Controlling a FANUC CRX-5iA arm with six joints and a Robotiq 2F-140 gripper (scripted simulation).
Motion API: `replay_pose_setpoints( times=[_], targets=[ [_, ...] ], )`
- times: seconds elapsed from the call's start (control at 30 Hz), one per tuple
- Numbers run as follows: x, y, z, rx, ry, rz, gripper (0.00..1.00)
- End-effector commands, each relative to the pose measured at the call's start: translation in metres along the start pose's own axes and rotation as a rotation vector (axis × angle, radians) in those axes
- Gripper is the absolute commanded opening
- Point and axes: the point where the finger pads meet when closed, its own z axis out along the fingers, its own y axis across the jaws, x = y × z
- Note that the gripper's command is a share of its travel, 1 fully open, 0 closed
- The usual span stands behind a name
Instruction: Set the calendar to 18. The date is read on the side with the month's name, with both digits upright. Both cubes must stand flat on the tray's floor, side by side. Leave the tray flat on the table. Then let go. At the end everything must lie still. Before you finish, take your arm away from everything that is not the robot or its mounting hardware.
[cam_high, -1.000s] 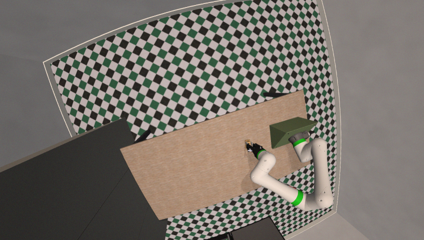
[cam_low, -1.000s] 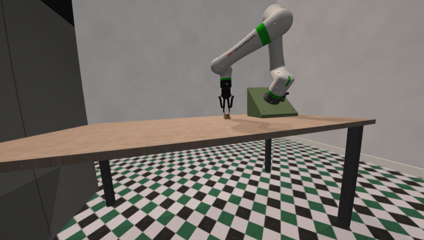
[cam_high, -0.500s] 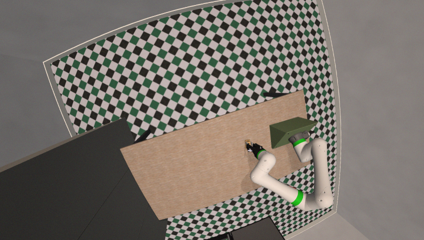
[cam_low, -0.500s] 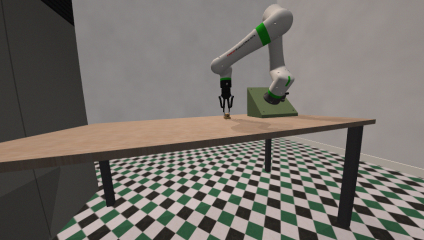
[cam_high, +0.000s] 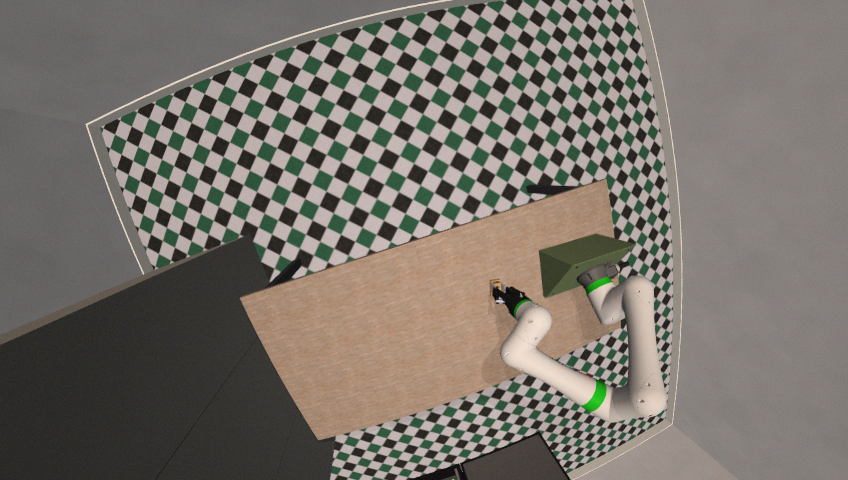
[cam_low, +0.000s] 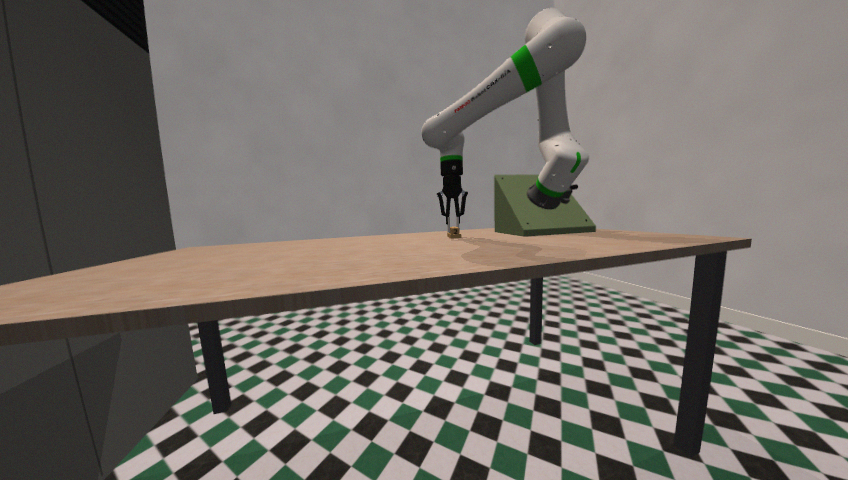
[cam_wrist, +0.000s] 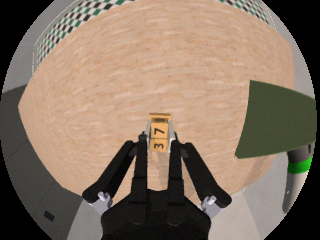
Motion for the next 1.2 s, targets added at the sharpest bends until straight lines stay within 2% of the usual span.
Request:
replay_pose_setpoints(
  times=[0.0,0.37,0.8,1.17],
  targets=[
    [0.0001,-0.0001,-0.0002,0.000,0.000,0.000,0.17],
    [0.0001,-0.0001,-0.0002,0.000,0.000,0.000,0.17],
    [0.0001,-0.0001,-0.0002,0.000,0.000,0.000,0.29],
    [0.0001,-0.0001,-0.0002,0.000,0.000,0.000,0.29]
  ],
)
